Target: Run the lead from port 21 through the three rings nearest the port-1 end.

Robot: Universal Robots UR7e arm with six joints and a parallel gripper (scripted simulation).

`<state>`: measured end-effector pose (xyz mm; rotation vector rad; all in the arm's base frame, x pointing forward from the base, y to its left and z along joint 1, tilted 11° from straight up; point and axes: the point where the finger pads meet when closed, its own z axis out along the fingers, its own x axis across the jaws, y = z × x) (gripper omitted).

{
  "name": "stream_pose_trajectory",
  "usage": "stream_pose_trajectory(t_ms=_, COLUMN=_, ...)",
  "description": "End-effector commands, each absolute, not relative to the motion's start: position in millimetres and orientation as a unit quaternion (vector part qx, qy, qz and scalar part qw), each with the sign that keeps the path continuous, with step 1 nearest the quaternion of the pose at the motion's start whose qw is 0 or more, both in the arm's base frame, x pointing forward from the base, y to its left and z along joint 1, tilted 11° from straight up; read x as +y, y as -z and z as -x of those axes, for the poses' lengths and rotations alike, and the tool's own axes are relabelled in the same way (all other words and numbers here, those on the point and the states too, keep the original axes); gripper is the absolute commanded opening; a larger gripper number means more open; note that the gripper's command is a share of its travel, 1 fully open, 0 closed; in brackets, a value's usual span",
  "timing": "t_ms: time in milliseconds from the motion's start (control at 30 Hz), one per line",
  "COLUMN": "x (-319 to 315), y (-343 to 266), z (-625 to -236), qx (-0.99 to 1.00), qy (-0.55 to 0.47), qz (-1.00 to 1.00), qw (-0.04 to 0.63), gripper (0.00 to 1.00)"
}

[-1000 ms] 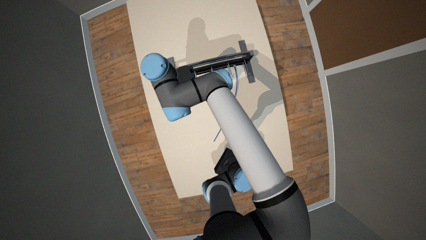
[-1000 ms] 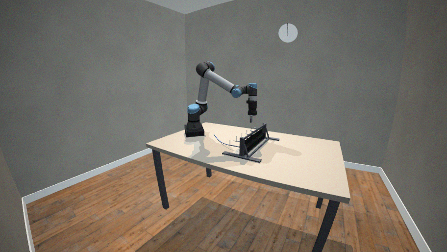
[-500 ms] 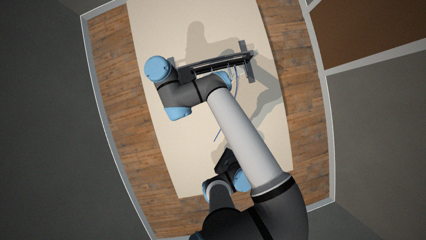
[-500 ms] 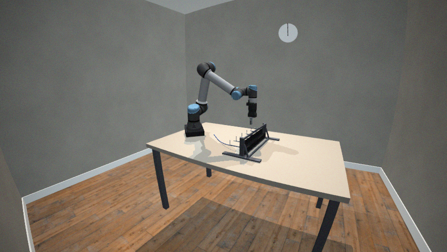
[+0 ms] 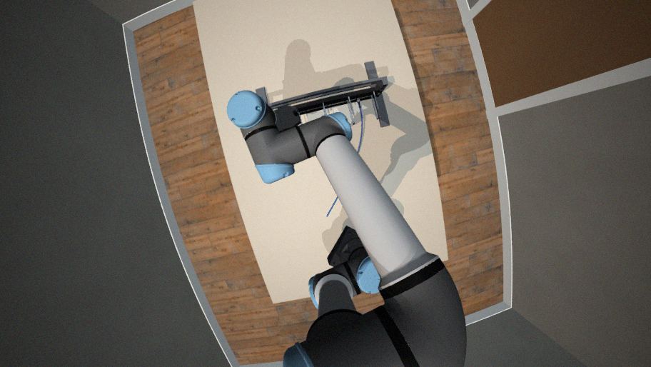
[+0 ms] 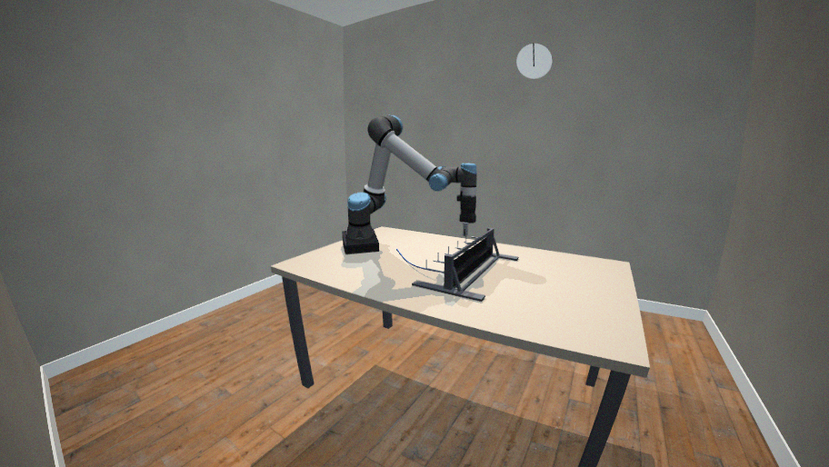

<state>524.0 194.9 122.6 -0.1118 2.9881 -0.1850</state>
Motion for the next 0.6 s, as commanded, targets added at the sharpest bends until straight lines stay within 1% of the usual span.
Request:
stream_pose_trajectory(t_ms=0, x=194, y=-114, z=-526, qx=0.995, qy=0.061, qz=0.037, qw=0.073, gripper=0.0)
stream_pose_trajectory(t_ms=567, x=191, y=-90, z=-529, qx=0.995, qy=0.061, qz=0.037, qw=0.073, gripper=0.0)
